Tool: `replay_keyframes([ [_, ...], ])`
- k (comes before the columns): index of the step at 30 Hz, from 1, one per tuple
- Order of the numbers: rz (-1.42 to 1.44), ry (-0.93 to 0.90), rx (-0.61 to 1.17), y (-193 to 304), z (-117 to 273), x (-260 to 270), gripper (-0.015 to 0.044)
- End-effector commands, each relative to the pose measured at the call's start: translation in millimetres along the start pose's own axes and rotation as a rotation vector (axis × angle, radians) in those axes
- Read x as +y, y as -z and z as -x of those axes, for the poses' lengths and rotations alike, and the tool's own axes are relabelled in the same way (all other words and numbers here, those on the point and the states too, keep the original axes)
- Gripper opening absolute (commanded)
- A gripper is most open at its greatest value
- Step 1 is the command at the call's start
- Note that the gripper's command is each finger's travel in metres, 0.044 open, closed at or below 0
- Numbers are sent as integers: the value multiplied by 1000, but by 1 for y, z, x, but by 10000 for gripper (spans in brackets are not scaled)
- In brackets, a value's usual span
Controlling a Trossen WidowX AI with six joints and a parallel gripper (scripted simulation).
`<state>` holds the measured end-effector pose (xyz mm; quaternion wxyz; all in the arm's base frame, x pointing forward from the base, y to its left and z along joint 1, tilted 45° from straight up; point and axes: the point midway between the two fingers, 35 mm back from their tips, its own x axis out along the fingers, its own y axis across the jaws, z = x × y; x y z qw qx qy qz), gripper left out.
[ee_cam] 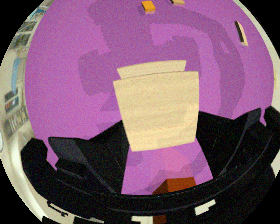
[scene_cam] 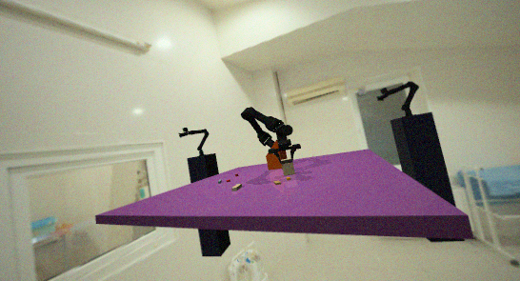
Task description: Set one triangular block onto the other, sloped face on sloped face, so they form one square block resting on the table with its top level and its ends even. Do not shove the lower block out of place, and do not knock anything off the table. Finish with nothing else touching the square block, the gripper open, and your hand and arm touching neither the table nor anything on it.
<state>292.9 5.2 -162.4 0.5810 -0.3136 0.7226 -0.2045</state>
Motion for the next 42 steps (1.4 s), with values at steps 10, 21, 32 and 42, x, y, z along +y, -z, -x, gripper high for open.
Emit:
replay_keyframes([
  [10, 6, 6, -1, -4, -9, 0, 0],
  [21, 6, 8, -1, -7, -16, 0, 0],
  [32, 6, 8, -1, -7, -17, 0, 0],
  [42, 6, 10, -2, -8, -17, 0, 0],
])
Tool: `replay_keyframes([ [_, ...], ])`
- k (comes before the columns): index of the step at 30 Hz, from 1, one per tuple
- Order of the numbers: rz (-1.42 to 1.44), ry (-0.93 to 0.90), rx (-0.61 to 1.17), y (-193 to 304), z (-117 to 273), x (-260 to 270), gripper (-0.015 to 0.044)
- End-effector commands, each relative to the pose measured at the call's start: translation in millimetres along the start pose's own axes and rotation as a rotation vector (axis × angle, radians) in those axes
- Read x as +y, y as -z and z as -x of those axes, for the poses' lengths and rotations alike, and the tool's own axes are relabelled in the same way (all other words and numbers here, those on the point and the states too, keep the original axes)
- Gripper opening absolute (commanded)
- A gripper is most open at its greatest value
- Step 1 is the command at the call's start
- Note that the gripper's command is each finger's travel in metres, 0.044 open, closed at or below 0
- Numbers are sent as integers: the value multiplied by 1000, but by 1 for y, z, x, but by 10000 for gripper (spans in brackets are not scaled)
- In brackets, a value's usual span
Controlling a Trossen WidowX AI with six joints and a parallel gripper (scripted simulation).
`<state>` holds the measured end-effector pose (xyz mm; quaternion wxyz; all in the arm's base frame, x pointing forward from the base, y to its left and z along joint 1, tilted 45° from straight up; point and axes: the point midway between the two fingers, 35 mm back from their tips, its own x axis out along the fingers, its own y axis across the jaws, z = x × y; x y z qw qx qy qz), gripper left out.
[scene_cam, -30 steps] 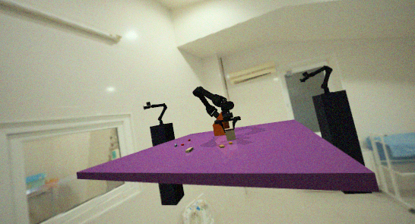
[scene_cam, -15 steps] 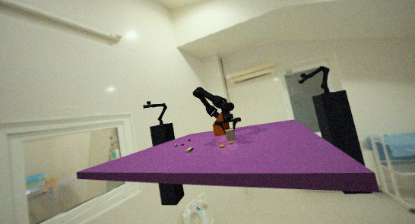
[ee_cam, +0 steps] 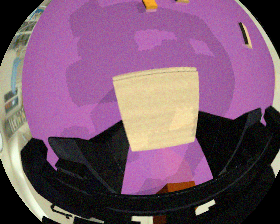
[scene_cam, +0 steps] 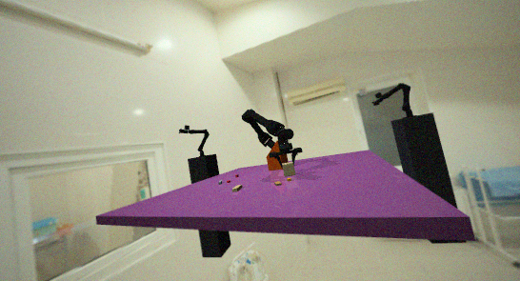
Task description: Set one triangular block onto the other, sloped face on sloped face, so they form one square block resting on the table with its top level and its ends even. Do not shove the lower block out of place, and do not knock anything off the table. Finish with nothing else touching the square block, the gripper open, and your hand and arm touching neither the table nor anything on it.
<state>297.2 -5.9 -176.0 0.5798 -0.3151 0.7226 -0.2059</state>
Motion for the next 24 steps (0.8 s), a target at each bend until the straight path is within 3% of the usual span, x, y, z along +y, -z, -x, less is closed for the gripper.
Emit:
replay_keyframes([
  [1, 5, 5, -4, -1, 0, 0, 0],
  [24, 6, 7, -3, -1, -2, 0, 0],
])
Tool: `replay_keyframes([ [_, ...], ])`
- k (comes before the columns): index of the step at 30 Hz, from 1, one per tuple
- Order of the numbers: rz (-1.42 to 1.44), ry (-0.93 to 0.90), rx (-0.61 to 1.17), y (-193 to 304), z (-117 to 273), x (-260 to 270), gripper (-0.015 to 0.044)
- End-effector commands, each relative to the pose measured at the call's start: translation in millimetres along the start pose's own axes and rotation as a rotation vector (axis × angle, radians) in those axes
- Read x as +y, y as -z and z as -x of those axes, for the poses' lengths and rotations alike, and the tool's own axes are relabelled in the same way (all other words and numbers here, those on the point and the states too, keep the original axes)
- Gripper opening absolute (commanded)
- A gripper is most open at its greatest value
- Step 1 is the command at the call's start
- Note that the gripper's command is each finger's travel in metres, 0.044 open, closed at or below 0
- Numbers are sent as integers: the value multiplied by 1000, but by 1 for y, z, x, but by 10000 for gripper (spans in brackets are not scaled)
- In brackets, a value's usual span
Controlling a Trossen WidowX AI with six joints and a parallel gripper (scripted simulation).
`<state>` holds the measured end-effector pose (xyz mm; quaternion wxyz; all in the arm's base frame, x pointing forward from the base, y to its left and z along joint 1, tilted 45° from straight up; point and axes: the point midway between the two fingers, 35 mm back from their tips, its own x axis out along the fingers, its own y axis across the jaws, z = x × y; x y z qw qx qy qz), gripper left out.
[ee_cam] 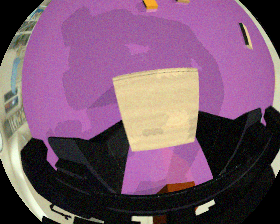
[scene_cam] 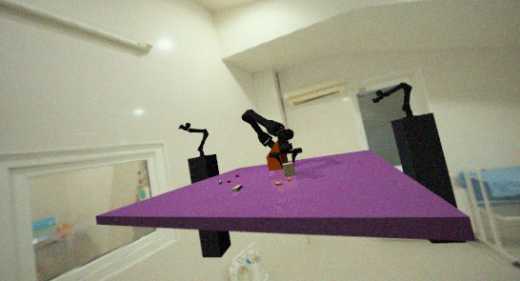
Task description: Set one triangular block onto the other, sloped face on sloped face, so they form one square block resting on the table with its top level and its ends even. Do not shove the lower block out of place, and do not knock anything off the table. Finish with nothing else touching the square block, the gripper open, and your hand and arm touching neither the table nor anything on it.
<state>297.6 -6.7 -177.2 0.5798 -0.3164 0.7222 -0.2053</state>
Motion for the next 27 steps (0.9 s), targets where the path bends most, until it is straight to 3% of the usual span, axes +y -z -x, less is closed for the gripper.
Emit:
replay_keyframes([
  [1, 0, 0, 0, 0, 0, 0, 26],
  [17, 0, 0, 0, 0, 0, 0, 440],
  [27, 0, -2, -1, -2, 12, 0, 440],
])
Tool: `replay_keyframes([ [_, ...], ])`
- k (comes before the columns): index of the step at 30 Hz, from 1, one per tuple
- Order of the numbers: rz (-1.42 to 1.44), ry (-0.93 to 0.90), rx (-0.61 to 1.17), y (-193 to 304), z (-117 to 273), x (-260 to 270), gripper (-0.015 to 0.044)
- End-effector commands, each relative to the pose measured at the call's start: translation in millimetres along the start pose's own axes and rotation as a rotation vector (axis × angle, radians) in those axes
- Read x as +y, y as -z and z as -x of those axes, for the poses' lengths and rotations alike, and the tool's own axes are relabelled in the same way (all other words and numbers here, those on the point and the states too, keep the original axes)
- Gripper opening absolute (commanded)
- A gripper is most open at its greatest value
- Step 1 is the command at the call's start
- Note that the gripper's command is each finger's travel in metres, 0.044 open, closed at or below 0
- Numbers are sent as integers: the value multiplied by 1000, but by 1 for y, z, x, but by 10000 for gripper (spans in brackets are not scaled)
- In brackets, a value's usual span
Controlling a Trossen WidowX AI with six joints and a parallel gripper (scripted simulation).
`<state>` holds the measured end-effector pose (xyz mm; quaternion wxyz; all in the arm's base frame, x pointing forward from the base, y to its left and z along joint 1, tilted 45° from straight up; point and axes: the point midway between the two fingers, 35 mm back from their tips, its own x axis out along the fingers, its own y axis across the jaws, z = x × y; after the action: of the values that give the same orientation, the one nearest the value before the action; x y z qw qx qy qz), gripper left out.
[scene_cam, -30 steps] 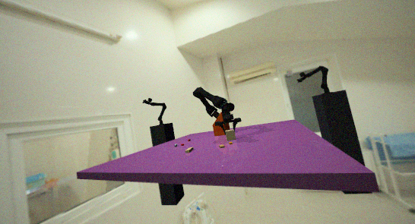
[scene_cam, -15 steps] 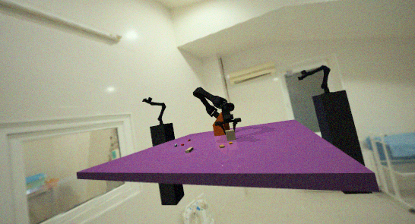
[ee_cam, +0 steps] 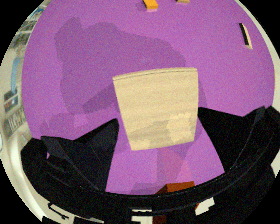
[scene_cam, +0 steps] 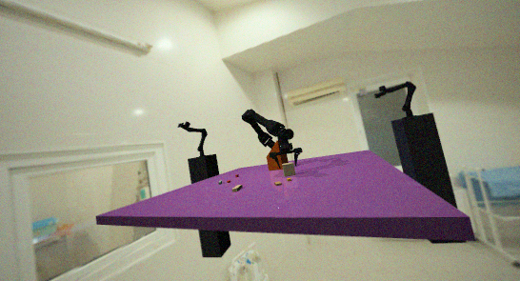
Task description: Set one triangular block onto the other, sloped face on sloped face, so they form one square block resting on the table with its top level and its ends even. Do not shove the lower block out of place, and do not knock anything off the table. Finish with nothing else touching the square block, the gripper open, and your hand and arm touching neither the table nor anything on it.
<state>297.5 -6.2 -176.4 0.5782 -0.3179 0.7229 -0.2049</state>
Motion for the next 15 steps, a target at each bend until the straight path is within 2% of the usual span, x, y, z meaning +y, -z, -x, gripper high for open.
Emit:
replay_keyframes([
  [1, -3, -5, -4, -4, 21, 1, 440],
  [7, -3, -6, -4, -1, 107, 1, 440],
  [15, 2, -5, -30, -6, 106, 3, 440],
])
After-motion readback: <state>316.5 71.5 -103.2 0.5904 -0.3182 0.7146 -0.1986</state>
